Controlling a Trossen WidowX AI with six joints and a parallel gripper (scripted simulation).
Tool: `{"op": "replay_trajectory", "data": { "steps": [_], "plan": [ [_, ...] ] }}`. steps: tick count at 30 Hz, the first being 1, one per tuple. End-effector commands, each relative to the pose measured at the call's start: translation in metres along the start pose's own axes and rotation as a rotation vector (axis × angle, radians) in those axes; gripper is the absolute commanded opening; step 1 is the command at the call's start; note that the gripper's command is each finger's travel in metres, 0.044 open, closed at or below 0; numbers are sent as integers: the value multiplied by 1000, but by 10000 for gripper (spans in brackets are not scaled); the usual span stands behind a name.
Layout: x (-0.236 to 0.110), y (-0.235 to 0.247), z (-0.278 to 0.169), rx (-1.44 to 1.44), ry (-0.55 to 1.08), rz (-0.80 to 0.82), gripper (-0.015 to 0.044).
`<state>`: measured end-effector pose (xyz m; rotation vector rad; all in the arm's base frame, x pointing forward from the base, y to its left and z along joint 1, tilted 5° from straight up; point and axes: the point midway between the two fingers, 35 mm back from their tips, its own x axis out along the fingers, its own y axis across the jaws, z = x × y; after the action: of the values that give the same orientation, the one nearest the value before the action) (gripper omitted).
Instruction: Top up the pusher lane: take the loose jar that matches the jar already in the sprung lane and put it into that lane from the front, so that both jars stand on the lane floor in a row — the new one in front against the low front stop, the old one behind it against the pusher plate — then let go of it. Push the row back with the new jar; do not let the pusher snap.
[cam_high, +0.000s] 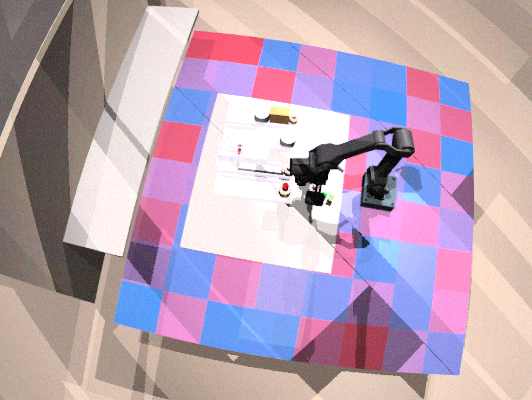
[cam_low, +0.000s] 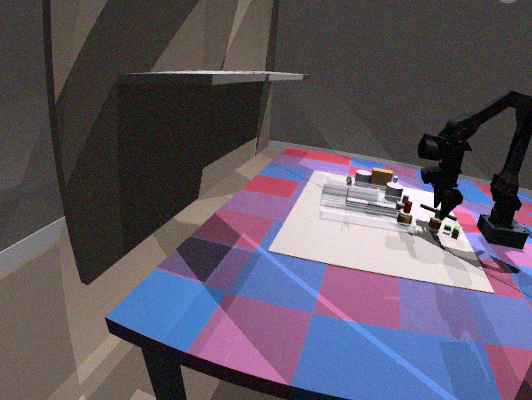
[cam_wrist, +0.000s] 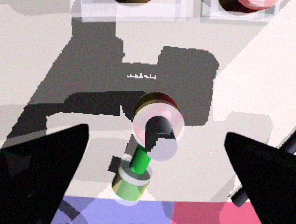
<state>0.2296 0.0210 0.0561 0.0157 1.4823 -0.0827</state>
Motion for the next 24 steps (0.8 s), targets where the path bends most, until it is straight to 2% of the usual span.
{"op": "replay_trajectory", "data": {
  "steps": [1, 15, 24],
  "plan": [
    [8, -1, 0, -5, 2, -4, 440],
    [27, -1, -1, -5, 3, -4, 440],
    [27, -1, -1, -5, 3, -4, 204]
  ]
}}
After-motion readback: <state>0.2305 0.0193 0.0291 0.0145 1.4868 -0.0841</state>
